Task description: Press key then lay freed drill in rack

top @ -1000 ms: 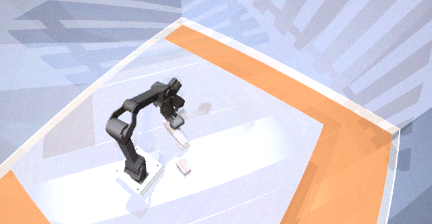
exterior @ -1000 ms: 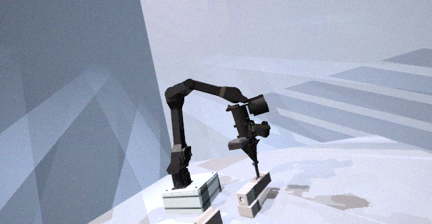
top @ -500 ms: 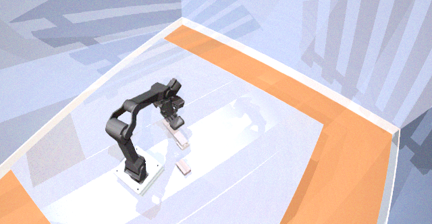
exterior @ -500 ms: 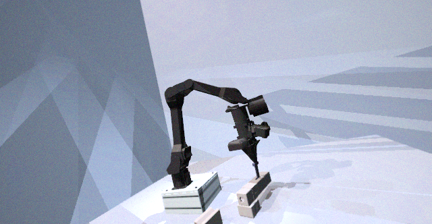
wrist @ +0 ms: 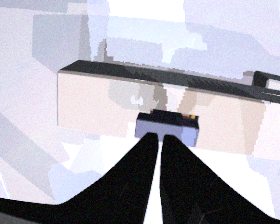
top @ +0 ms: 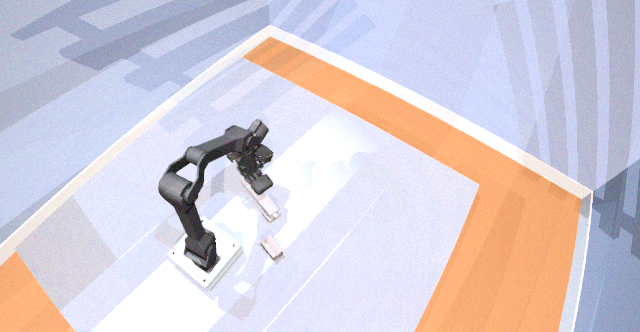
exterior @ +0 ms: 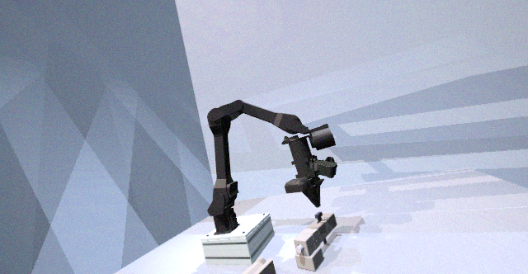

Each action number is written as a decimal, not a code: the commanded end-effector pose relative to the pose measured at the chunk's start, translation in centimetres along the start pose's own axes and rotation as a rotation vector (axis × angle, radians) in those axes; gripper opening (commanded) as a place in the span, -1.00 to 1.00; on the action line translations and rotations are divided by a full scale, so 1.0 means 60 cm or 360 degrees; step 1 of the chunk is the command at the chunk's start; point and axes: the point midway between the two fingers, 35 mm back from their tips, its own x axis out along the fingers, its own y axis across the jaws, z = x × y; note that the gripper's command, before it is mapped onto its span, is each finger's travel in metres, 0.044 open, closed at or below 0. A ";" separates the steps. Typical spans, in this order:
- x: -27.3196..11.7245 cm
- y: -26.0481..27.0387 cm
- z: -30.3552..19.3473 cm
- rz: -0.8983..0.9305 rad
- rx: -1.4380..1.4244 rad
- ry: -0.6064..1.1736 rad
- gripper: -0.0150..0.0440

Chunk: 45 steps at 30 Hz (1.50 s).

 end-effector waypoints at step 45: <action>0.047 -0.279 -0.005 0.0014 -0.2499 0.0081 1.00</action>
